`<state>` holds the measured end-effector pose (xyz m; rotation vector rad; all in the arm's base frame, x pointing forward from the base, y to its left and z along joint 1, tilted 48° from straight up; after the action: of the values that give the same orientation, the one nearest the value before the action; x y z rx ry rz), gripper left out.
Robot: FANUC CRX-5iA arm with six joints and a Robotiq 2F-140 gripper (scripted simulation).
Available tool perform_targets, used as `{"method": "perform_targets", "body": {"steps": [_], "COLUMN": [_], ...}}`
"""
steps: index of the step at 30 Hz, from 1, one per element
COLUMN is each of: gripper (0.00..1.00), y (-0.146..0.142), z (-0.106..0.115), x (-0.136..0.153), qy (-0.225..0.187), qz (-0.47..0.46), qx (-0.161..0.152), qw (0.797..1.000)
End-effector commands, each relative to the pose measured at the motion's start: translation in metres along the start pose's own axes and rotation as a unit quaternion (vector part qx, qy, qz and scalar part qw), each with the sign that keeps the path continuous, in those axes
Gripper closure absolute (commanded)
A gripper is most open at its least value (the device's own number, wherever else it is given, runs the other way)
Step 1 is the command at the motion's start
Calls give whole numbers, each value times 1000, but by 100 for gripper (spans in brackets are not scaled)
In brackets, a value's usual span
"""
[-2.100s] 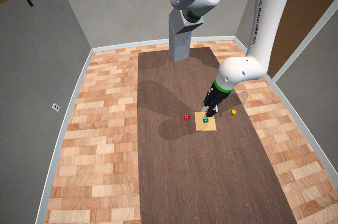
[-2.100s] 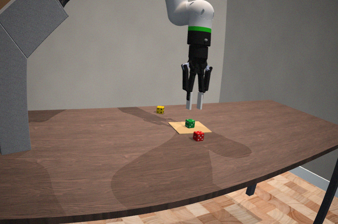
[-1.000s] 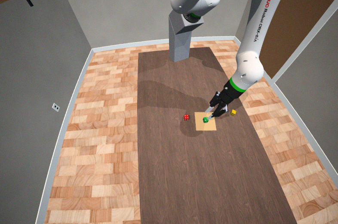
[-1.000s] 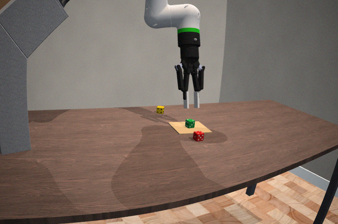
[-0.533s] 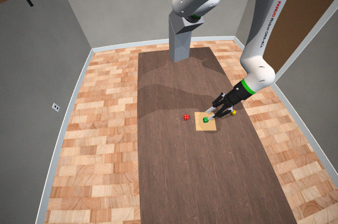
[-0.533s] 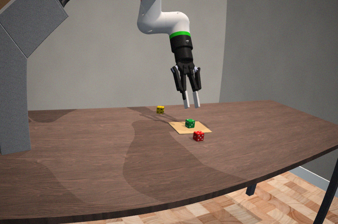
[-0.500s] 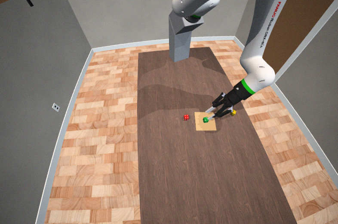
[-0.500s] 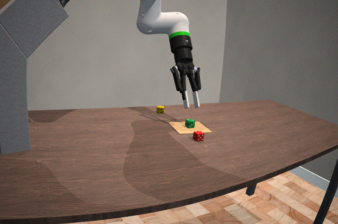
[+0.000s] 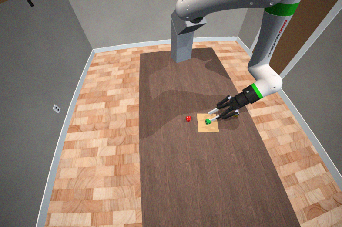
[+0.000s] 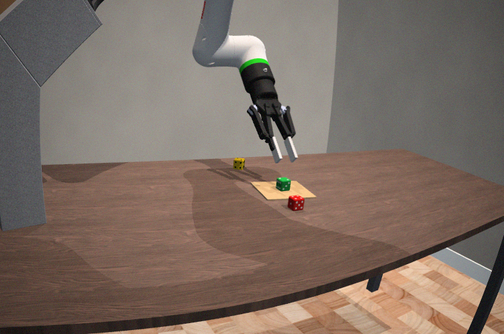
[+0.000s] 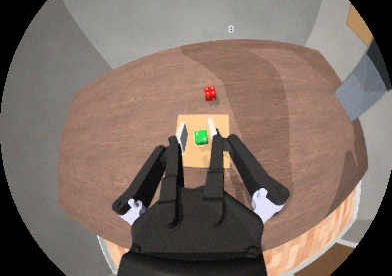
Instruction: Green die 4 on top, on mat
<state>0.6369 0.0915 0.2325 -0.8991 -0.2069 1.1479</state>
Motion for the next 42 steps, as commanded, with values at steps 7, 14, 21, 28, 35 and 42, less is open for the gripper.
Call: {"method": "perform_targets", "body": {"steps": [7,14,21,28,35,42], "gripper": [65,65,65,65,65,65], "y": [0,0,0,0,0,0], "z": [-1,-1,-3,-7,-13,-22], "x": [2,2,4,8,13,22], "qy": [5,5,5,5,5,5], "qz": [0,0,0,0,0,0], "qx": [2,2,2,2,2,2], "qw": [1000,1000,1000,1000,1000,1000]}}
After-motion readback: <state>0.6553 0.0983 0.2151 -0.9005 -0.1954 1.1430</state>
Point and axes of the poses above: the point where the finger pads meet when closed, its own z axis back along the fingers, its own y axis across the jaws, x = y × z, the point moved 9 cm from there along z, back along the fingers, and after that the axes turned 1 degree about -z, right-handed, at the moved point
